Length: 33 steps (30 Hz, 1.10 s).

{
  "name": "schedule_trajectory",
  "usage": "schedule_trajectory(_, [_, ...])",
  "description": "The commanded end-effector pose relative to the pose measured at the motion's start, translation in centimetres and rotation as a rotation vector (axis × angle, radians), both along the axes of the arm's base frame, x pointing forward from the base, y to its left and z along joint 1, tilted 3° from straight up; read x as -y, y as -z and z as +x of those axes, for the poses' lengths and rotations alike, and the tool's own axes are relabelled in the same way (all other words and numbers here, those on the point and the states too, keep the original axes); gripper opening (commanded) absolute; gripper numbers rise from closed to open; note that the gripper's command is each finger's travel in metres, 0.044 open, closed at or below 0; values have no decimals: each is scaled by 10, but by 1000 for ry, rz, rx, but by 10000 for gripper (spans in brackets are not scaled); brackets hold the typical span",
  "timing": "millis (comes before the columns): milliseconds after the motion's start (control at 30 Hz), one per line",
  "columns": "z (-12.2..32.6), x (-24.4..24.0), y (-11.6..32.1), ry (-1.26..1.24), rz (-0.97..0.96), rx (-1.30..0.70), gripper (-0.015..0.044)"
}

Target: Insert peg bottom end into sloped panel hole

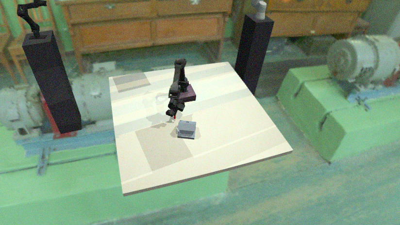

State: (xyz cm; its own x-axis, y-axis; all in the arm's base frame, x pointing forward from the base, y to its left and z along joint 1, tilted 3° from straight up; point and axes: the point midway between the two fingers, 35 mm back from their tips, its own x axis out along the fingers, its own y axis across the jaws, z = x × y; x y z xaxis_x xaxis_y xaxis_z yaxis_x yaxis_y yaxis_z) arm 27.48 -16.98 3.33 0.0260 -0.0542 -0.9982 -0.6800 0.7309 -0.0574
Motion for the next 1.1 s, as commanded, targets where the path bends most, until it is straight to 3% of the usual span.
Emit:
schedule_trajectory(0, [3,1,-13,0,-7,10,0])
schedule_trajectory(467, [-2,-7,-79,-2,-7,4,0])
schedule_trajectory(1067, [5,-14,-84,94,-42,50,0])
